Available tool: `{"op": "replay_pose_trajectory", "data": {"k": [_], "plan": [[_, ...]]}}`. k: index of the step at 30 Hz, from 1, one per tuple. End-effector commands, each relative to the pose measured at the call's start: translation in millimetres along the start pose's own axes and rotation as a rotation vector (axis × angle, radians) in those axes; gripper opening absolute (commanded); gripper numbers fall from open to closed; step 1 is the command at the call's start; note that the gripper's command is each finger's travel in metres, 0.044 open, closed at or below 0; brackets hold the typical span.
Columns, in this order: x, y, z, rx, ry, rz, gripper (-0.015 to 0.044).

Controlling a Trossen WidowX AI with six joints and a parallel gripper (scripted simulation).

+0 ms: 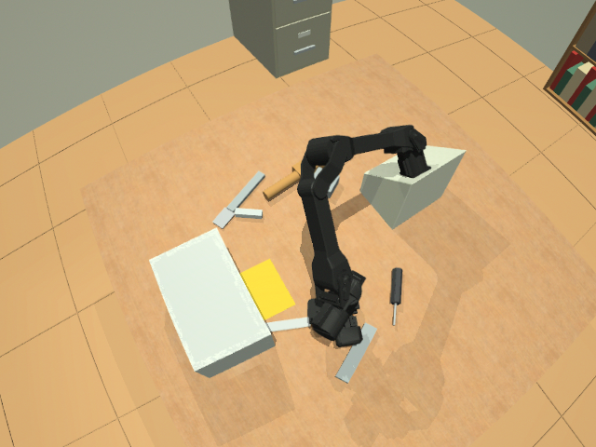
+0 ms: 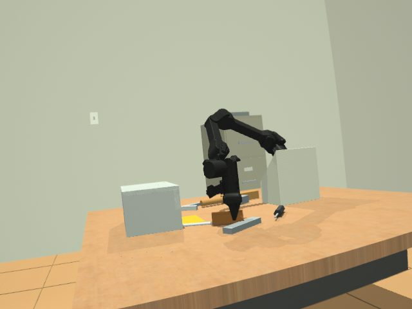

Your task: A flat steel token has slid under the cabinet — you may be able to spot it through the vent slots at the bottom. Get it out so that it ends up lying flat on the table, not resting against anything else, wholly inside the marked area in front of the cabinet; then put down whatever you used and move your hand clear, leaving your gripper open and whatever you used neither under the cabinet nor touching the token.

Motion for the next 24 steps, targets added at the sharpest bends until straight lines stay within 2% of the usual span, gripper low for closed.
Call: {"op": "replay_pose_trajectory", "data": {"k": [1, 24], "plan": [[-0.1, -0.7, 9.0, -0.001, -0.002, 0.001, 0.0000], [-0.3, -3.5, 41.7, 0.000, -0.003, 0.000, 0.0000]]}}
Point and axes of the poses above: the point midway between the two fingers, 35 mm back from their tips, its own x axis out along the fingers, its own y axis across the jaws, z = x × y, the point moved 4 cm from there along -x, back along the fingers, and after that the axes turned 4 degrees about -x, right-handed, at the moved point
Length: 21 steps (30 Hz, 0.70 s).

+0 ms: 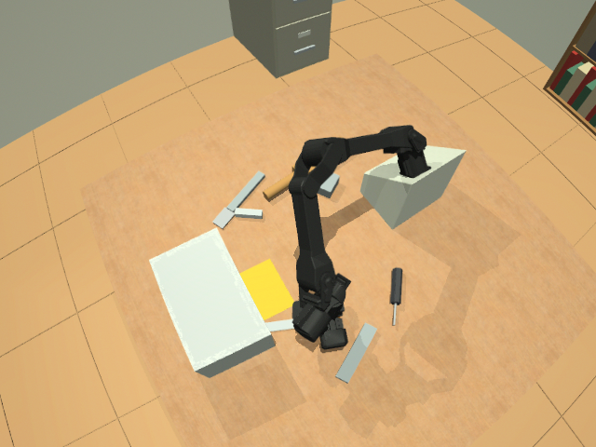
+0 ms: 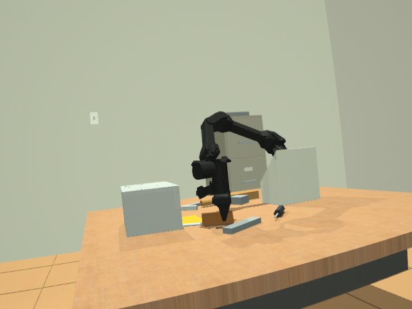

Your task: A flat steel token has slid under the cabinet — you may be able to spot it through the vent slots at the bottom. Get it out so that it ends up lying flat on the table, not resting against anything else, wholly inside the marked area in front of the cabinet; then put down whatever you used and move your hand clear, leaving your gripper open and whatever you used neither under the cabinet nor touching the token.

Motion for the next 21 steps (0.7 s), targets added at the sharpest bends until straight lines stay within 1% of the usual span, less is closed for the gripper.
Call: {"op": "replay_pose_trajectory", "data": {"k": [1, 14, 21], "plan": [[-0.1, -0.6, 7.6, -0.002, -0.002, 0.001, 0.0000], [-0.1, -2.7, 24.1, -0.001, -0.002, 0.000, 0.0000], [0.6, -6.0, 24.6, -0.001, -0.002, 0.000, 0.0000]]}}
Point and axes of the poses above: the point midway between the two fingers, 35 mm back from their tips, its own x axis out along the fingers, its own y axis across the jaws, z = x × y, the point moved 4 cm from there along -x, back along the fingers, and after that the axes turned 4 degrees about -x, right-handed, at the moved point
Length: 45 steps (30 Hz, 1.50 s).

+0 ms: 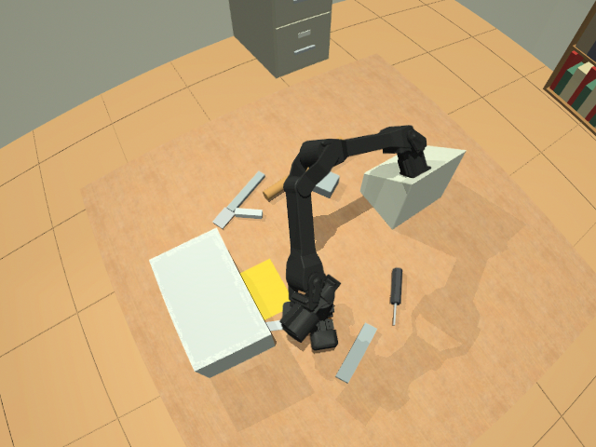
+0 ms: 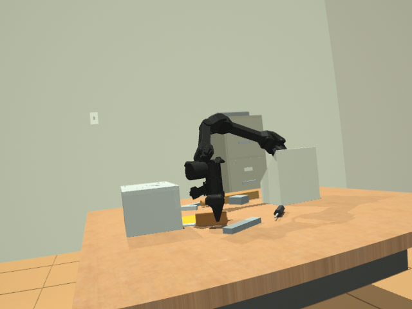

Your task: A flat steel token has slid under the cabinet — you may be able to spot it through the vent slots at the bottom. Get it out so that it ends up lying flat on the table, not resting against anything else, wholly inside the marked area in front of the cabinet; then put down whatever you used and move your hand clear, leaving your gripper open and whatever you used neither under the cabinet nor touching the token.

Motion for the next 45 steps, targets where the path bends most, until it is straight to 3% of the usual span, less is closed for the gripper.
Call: {"op": "replay_pose_trajectory", "data": {"k": [1, 45], "plan": [[0.7, -3.8, 1.5, -0.002, -0.001, -0.001, 0.0000], [1.8, -49.1, -2.0, -0.003, -0.001, -0.004, 0.0000]]}}
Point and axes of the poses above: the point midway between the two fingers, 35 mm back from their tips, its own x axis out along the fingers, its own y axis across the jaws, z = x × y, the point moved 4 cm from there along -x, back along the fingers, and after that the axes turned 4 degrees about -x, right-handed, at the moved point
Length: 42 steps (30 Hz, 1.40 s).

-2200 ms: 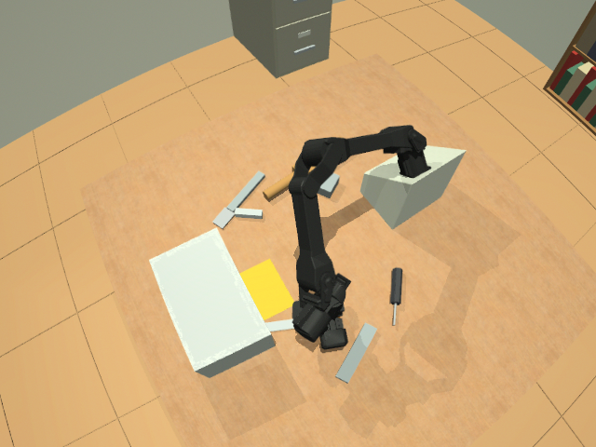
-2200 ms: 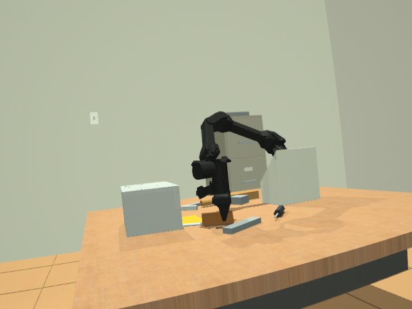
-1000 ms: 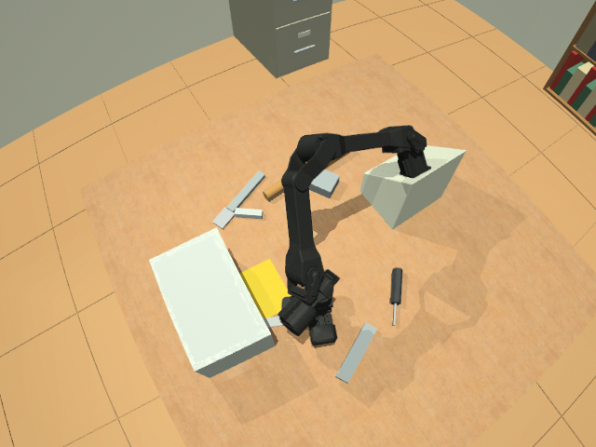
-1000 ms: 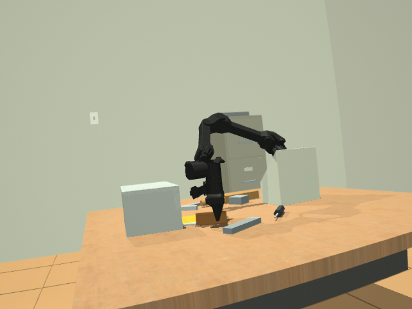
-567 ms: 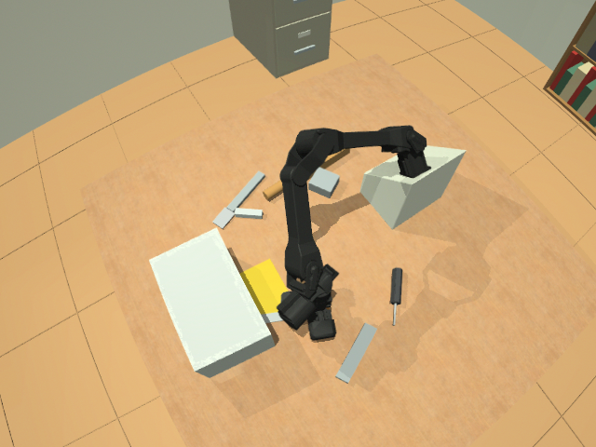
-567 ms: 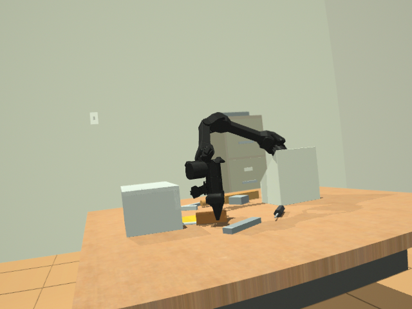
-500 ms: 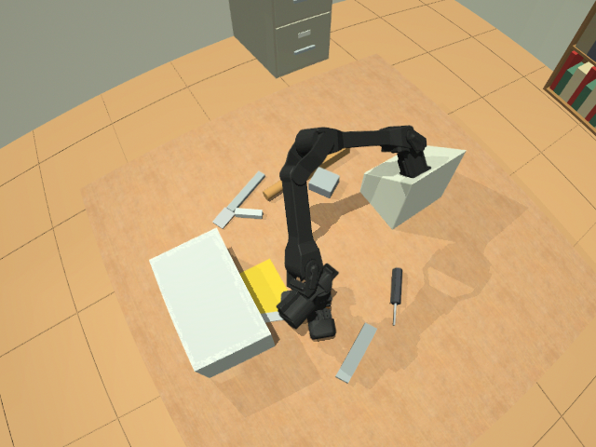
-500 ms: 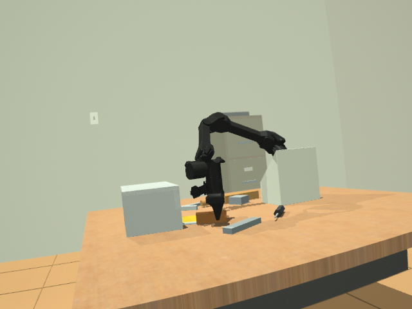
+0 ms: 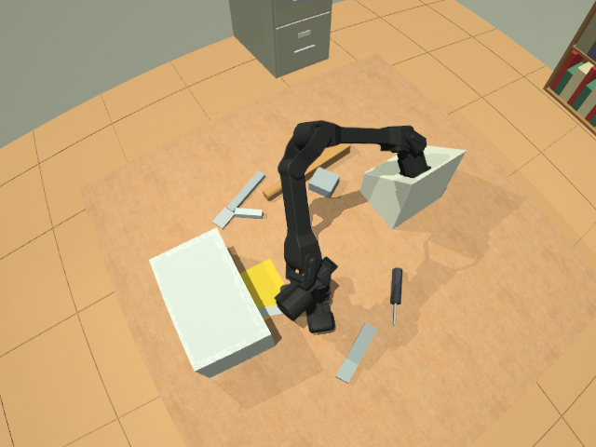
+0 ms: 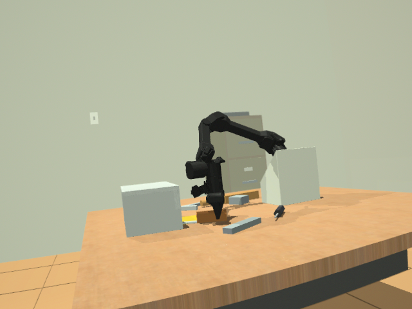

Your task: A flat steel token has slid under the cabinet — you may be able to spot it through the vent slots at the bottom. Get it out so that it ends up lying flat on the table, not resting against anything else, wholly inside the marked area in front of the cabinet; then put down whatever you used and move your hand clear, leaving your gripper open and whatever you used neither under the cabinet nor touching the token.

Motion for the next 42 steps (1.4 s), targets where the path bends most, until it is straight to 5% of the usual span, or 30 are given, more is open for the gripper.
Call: {"op": "replay_pose_trajectory", "data": {"k": [1, 42], "plan": [[1.1, -7.3, 0.7, 0.006, -0.001, -0.006, 0.0000], [1.6, -35.1, -12.6, 0.004, 0.000, -0.007, 0.0000]]}}
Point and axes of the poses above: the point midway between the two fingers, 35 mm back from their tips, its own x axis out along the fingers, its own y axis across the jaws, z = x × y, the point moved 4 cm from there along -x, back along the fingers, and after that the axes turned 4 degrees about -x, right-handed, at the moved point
